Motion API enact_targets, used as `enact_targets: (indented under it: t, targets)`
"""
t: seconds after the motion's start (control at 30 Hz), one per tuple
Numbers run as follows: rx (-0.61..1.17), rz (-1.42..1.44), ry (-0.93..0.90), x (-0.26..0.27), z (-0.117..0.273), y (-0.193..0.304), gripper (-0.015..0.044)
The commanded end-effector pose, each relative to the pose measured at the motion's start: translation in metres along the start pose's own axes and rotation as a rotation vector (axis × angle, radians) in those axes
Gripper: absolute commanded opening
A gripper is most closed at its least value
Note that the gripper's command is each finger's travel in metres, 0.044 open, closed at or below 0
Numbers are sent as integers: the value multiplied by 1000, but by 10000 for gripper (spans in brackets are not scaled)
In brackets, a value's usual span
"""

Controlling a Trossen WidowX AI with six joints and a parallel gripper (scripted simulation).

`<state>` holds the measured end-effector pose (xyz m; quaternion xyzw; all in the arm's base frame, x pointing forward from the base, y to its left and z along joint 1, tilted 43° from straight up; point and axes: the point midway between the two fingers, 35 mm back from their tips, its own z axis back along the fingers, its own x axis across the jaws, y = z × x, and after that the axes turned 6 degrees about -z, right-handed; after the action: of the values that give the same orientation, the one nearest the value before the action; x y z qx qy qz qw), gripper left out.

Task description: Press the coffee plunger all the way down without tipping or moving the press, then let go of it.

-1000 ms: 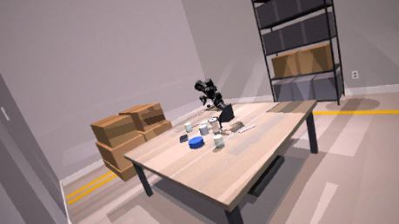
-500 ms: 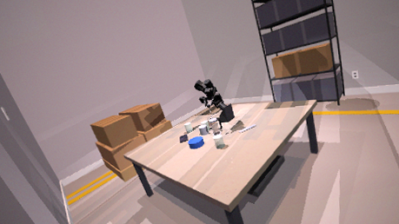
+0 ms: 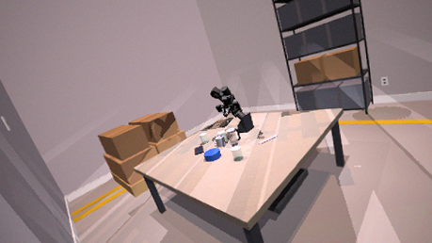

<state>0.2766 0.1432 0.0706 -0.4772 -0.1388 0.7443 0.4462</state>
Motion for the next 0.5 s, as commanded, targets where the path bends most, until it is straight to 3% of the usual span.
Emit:
enact_targets:
  t: [0.0,0.47]
  targets:
    - [2,4,-1,0,-3,3,113]
    - [6,3,-3,2,-19,20,113]
